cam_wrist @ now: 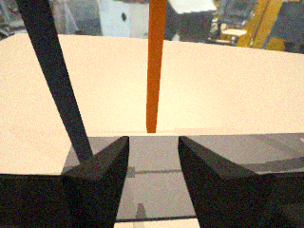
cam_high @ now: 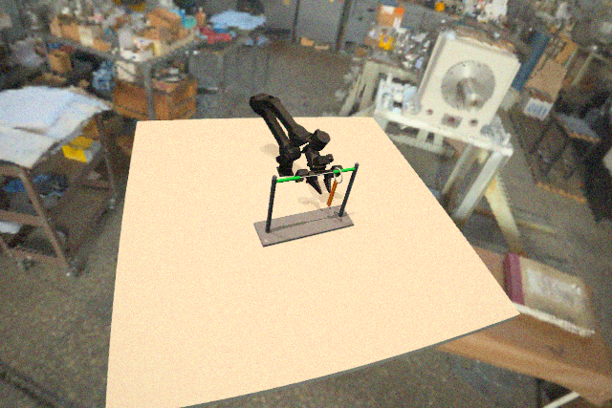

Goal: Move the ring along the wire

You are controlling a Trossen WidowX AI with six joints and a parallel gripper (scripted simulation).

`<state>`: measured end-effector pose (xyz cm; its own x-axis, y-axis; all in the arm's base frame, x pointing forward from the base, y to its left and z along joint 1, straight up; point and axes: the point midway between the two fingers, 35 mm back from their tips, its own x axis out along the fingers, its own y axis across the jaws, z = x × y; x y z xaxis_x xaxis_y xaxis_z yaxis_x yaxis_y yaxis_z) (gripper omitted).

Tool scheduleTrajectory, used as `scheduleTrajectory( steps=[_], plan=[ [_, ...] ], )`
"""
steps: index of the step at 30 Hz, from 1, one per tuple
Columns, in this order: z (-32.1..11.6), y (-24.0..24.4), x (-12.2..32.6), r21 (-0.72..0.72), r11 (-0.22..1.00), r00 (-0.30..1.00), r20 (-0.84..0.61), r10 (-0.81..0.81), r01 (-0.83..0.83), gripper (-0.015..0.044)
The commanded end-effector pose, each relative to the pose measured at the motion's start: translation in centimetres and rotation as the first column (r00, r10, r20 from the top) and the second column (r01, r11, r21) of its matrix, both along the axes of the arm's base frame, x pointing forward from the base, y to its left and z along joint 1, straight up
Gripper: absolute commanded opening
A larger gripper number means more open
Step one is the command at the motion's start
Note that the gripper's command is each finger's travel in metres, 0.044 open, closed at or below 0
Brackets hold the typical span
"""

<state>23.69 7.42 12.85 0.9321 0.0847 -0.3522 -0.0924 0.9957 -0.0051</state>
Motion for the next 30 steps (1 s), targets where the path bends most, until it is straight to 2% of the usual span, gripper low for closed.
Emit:
scheduleTrajectory(
  steps=[1,12,30],
  plan=[
    [0.0,-0.1,0.0,0.002,1.000,1.000,0.000,-0.005,0.005,0.0160],
    [1.4,-0.7,-4.0,-0.001,1.000,1.000,0.001,0.001,-0.001,0.0440],
    [1.4,-0.7,-4.0,-0.001,1.000,1.000,0.001,0.001,-0.001,0.0440]
  ],
)
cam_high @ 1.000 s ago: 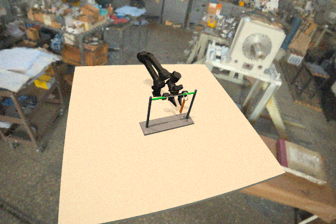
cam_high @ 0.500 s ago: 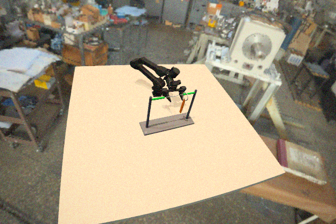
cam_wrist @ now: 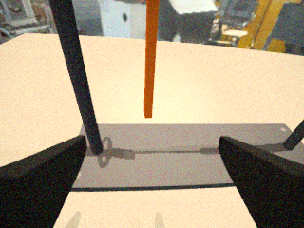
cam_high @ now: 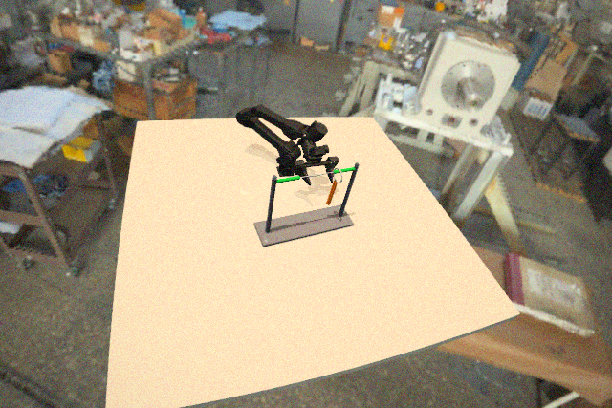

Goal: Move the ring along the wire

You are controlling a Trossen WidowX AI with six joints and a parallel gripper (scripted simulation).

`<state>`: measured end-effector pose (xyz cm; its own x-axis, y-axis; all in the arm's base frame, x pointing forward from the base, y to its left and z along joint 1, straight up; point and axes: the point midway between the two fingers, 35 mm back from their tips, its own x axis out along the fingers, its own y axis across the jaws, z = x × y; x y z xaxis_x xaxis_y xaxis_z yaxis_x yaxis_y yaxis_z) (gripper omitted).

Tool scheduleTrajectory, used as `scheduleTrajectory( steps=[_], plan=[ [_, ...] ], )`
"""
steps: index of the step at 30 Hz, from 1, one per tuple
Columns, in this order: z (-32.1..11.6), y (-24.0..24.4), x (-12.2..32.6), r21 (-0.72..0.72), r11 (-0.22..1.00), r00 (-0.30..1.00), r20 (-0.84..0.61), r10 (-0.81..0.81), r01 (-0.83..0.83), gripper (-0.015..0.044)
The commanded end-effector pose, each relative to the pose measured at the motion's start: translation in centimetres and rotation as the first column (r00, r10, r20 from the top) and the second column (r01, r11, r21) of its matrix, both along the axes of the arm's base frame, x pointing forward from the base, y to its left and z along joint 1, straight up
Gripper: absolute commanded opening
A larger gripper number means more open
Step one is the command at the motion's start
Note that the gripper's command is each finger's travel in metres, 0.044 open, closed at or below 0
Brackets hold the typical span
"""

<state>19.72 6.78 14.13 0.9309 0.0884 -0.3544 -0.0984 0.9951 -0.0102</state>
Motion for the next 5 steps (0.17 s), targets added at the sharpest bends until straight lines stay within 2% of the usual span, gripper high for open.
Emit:
scheduleTrajectory(
  steps=[1,5],
  plan=[
    [0.08,-0.07,-0.01,0.005,1.000,1.000,0.003,-0.005,0.005,0.0440],
    [0.08,-0.07,-0.01,0.005,1.000,1.000,0.003,-0.005,0.005,0.0440]
  ],
)
